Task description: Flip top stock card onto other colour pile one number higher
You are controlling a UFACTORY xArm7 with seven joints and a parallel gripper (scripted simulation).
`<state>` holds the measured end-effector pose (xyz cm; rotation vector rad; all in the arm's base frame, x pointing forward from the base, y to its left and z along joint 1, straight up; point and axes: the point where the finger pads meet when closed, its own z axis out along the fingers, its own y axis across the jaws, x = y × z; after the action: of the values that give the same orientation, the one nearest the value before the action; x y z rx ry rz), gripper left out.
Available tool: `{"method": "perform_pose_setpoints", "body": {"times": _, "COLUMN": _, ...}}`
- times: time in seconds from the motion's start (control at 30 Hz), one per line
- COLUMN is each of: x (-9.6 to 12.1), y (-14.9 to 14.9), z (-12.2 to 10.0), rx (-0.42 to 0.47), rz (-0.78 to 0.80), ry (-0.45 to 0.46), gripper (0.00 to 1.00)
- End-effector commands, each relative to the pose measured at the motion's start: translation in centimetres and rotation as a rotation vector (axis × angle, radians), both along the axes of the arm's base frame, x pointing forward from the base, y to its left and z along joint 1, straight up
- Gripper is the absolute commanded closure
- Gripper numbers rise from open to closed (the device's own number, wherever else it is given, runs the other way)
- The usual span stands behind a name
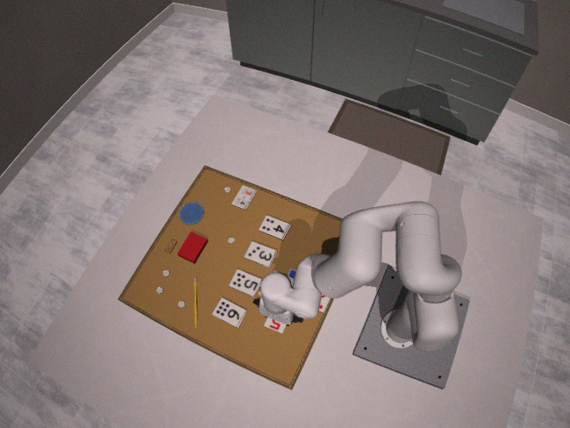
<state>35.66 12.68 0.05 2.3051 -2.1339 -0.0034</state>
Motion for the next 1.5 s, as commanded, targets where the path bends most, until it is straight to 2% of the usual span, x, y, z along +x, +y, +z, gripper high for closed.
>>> {"method": "perform_pose_setpoints", "body": {"times": 0.0, "x": 0.2, "y": 0.1, "z": 1.0, "rx": 0.002, "rz": 0.000, "ry": -0.005, "gripper": 0.26}}
{"method": "perform_pose_setpoints", "body": {"times": 0.43, "x": 0.2, "y": 0.1, "z": 3.5, "rx": 0.002, "rz": 0.000, "ry": -0.005, "gripper": 0.26}}
{"method": "perform_pose_setpoints", "body": {"times": 1.27, "x": 0.3, "y": 0.1, "z": 3.6, "rx": 0.002, "rz": 0.010, "ry": -0.005, "gripper": 0.26}}
{"method": "perform_pose_setpoints", "body": {"times": 1.47, "x": 0.8, "y": 0.3, "z": 3.7, "rx": 0.002, "rz": 0.067, "ry": -0.005, "gripper": 0.26}}
